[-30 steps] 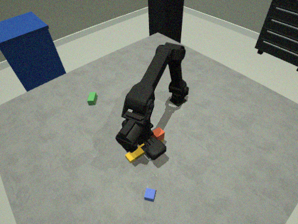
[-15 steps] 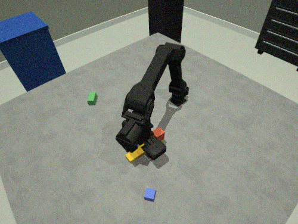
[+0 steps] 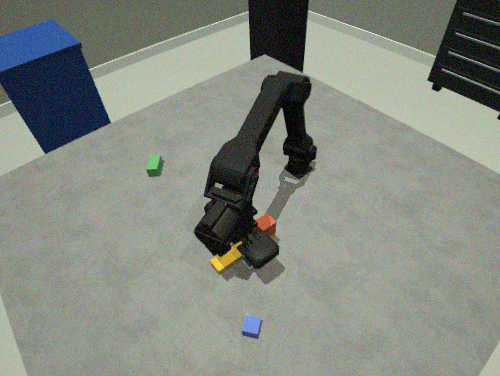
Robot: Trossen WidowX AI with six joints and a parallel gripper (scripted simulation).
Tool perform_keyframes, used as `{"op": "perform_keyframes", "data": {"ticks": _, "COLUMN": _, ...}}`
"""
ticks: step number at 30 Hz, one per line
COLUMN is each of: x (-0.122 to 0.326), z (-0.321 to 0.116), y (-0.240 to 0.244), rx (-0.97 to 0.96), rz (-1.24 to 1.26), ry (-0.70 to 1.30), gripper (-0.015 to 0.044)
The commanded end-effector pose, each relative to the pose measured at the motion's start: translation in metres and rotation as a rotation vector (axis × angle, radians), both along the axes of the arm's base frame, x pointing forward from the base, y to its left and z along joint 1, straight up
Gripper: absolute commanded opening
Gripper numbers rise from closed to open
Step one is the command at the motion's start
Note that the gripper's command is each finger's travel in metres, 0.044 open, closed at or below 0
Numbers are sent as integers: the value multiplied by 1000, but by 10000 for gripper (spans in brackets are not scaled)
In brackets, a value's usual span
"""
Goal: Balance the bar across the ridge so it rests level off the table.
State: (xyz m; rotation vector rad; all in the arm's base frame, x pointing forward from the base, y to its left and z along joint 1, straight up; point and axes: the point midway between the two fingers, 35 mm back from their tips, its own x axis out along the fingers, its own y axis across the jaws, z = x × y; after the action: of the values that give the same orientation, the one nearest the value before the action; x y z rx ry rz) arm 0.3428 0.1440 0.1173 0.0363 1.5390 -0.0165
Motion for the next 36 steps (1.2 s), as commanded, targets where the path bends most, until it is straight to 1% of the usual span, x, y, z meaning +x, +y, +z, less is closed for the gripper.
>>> {"op": "perform_keyframes", "data": {"ticks": 1, "x": -1, "z": -2, "y": 0, "rx": 0, "rz": 2, "ry": 2, "gripper": 0}}
{"op": "perform_keyframes", "data": {"ticks": 36, "x": 0, "z": -5, "y": 0, "rx": 0, "rz": 2, "ry": 2, "gripper": 0}}
